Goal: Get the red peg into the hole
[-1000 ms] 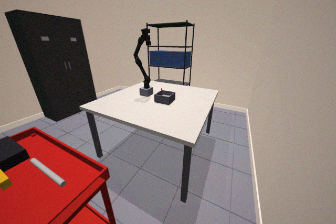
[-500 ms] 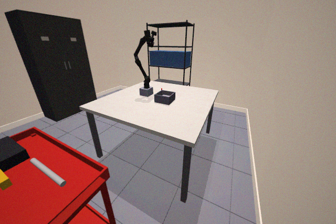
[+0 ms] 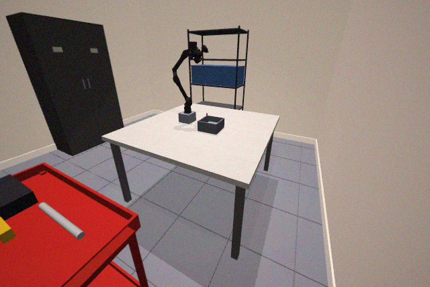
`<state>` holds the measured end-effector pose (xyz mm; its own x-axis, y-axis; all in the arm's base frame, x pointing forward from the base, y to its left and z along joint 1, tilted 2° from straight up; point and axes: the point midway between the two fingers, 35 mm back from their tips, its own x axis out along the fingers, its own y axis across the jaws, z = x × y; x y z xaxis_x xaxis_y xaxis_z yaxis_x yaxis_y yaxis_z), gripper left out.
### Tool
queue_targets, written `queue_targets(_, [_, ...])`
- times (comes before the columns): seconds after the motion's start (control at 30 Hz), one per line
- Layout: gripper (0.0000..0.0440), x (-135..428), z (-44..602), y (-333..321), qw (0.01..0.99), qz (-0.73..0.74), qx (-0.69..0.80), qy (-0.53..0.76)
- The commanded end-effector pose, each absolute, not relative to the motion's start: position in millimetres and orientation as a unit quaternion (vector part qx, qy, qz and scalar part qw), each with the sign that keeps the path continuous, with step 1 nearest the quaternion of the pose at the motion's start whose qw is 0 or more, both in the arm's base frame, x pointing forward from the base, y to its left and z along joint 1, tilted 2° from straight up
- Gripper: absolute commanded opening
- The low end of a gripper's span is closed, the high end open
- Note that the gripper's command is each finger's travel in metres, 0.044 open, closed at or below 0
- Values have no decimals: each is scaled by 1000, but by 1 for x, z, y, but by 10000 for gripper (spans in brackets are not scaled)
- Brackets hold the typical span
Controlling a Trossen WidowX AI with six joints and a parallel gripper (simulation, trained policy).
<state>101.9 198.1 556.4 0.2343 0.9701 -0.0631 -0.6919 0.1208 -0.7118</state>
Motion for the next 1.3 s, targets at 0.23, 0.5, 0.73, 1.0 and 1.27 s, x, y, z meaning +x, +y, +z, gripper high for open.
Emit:
queue_targets(0.23, [440, 147, 513, 192, 795, 542, -268, -55])
queue_targets(0.5, [440, 174, 477, 182, 837, 498, -220, 61])
queue_targets(0.73, [440, 192, 444, 171, 862, 450, -172, 159])
queue_targets(1.0, [440, 208, 403, 156, 876, 386, -114, 266])
queue_targets(1.27, [440, 217, 362, 142, 874, 313, -54, 367])
